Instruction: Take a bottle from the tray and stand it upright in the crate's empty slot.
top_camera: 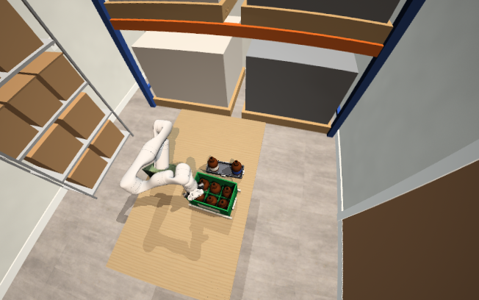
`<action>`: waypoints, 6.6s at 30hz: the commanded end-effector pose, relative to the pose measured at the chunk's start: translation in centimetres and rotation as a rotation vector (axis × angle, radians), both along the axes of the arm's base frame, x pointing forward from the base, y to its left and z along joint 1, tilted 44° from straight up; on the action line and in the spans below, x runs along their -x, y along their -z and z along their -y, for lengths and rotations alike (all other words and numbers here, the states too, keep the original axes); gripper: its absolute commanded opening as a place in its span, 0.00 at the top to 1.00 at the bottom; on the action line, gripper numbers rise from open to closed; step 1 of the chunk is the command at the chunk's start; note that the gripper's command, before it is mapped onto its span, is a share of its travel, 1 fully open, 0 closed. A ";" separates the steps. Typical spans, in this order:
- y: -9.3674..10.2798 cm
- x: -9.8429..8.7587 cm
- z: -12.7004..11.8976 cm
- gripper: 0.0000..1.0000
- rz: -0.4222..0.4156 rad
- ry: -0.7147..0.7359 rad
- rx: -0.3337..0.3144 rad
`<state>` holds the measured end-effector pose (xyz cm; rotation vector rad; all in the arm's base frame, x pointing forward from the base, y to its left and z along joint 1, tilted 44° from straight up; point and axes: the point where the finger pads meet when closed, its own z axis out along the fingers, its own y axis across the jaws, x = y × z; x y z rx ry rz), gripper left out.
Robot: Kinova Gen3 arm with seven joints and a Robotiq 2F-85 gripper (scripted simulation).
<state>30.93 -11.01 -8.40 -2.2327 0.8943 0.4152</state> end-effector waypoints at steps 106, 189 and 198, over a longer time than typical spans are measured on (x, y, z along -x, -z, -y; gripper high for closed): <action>-4.1 -0.2 4.1 0.36 0.001 0.001 0.001; -6.1 -0.3 6.0 1.00 0.001 0.001 0.001; -6.1 -0.3 6.0 1.00 0.001 0.001 0.001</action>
